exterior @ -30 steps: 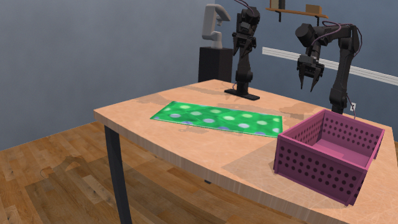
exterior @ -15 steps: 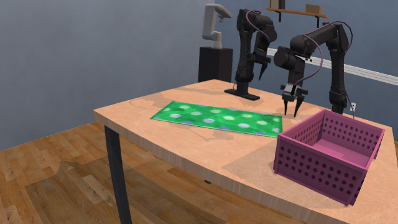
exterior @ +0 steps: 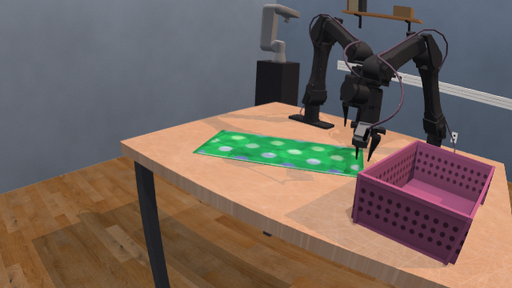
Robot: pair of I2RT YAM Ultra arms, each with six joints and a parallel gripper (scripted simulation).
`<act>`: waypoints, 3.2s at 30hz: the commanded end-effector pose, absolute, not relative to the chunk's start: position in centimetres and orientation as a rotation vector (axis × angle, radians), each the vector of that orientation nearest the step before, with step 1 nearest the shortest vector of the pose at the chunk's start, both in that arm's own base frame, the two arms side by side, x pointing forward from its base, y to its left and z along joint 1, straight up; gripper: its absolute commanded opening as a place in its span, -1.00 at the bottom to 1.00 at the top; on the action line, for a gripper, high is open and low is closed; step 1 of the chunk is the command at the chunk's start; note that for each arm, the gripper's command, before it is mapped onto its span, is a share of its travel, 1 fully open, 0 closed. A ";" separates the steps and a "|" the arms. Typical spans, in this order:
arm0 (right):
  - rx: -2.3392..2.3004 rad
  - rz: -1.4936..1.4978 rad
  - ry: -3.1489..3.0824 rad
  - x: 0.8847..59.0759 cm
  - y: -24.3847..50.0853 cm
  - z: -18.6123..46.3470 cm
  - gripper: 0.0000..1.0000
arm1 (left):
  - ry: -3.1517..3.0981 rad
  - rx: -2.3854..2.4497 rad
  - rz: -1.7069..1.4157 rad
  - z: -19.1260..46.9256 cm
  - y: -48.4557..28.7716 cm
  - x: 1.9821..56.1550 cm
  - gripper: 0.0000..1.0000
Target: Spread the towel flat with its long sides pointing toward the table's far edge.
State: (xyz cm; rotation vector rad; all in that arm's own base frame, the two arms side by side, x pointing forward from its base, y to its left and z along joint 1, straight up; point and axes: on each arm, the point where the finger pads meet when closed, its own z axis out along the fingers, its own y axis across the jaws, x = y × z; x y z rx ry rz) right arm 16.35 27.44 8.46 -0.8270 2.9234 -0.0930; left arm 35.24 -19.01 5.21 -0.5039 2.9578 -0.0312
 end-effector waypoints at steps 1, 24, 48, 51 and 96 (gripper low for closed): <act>-0.733 0.005 2.878 17.1 30.5 8.6 -0.32 | 2.912 -0.525 -0.078 6.8 -19.3 36.0 -0.32; -0.736 -0.006 2.895 15.1 32.2 5.6 -0.32 | 2.912 -0.524 -0.078 6.8 -19.3 36.0 -0.32; -0.730 -0.019 2.892 15.4 31.5 0.8 -0.32 | 2.933 -0.515 -0.054 1.3 -19.3 35.1 -0.32; -0.730 -0.023 2.893 15.3 31.5 0.7 -0.32 | 2.933 -0.515 -0.053 1.3 -19.3 35.1 -0.32; -0.725 0.060 2.887 16.7 33.2 4.6 -1.00 | 2.921 -0.503 -0.028 5.8 -19.6 35.9 -1.00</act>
